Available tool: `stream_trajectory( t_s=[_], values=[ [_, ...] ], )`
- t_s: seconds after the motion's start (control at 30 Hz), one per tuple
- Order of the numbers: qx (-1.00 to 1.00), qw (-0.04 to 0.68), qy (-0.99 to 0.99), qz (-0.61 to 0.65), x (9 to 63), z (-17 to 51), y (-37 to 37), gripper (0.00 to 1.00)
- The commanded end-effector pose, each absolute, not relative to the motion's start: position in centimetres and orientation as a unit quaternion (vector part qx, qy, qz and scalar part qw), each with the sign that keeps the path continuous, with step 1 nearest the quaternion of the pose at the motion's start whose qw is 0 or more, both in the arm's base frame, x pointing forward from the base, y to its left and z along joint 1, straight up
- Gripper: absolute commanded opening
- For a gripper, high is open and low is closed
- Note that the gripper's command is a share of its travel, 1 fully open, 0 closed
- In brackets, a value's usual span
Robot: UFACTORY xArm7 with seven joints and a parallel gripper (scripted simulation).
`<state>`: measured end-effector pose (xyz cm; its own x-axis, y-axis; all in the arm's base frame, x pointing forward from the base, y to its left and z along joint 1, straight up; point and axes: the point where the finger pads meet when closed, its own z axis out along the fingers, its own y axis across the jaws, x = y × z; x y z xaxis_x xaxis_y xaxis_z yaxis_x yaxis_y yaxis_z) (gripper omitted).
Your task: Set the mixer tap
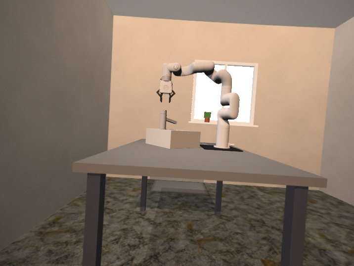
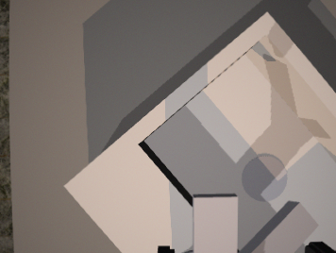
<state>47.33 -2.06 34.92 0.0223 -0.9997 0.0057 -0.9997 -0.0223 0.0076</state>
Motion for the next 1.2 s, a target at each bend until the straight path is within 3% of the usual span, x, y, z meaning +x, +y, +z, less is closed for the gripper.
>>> stream_trajectory(
  t_s=[0.0, 1.17],
  values=[
    [0.715, 0.003, -0.699, 0.001, 47.39, 35.10, -2.07, 0.66],
    [0.715, 0.003, -0.699, 0.001, 47.40, 34.39, -2.08, 0.66]
  ],
)
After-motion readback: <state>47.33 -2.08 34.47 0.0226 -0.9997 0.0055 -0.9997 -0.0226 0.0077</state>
